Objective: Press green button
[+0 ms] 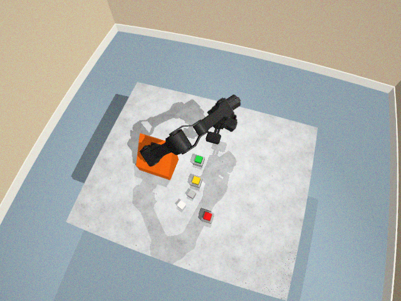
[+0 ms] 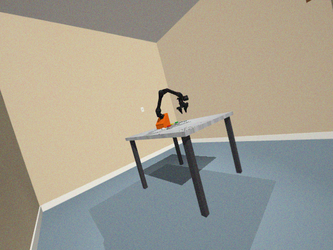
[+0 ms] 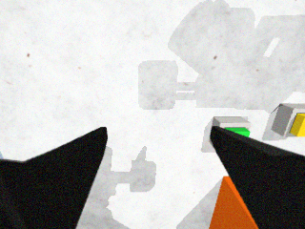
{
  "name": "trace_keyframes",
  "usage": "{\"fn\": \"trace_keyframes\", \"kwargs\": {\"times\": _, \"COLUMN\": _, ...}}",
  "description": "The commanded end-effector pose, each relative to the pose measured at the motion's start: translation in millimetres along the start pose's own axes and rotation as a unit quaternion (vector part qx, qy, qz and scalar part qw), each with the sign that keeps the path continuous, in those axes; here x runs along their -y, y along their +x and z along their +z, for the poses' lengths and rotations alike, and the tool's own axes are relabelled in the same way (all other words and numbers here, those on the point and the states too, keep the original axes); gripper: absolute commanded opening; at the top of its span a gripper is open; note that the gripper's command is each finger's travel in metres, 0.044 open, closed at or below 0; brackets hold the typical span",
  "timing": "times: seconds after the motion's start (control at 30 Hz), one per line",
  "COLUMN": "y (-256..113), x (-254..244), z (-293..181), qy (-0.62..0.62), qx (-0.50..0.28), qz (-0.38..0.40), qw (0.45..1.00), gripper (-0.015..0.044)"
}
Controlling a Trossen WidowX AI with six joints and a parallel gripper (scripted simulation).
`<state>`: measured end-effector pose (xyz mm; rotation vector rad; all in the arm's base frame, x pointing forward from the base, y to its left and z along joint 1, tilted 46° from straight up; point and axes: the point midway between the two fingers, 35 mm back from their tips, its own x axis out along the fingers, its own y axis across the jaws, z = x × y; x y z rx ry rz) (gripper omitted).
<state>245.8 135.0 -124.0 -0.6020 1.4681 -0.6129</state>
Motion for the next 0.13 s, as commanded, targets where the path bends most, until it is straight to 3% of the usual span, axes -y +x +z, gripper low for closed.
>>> {"fn": "trace_keyframes", "kwargs": {"times": 0.0, "y": -5.7, "x": -18.0, "z": -0.4, "qy": 0.000, "qx": -0.005, "qz": -0.004, "qw": 1.000, "gripper": 0.0400}}
{"fn": "trace_keyframes", "kwargs": {"times": 0.1, "y": -5.7, "x": -18.0, "z": -0.4, "qy": 0.000, "qx": -0.005, "qz": -0.004, "qw": 1.000, "gripper": 0.0400}}
